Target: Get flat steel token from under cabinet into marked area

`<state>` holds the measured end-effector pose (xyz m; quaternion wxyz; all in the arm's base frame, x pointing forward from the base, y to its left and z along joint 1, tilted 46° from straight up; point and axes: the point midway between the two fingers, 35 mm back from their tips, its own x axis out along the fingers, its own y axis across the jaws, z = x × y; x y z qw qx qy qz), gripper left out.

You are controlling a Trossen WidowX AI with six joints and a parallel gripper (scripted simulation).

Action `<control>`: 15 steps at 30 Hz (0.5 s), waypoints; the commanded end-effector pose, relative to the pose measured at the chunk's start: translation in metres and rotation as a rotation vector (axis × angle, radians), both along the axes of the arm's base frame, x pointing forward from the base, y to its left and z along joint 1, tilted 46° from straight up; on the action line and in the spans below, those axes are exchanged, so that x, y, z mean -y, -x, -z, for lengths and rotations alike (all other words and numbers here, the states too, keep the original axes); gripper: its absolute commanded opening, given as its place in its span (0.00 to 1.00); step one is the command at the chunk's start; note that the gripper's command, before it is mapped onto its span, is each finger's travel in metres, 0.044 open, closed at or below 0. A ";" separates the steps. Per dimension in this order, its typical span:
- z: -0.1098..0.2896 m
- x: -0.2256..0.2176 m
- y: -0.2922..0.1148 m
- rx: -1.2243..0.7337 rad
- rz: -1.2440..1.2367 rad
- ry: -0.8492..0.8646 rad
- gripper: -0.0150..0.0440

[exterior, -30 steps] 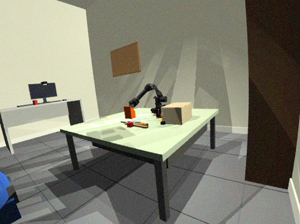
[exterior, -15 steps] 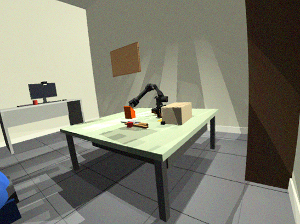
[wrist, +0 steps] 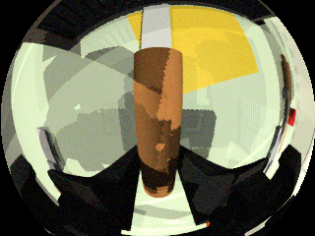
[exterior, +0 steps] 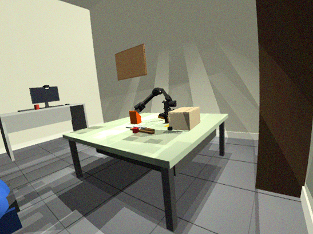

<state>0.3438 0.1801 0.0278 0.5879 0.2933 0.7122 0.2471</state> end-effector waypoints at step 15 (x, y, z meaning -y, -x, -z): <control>0.012 0.009 -0.004 0.002 -0.001 -0.001 0.25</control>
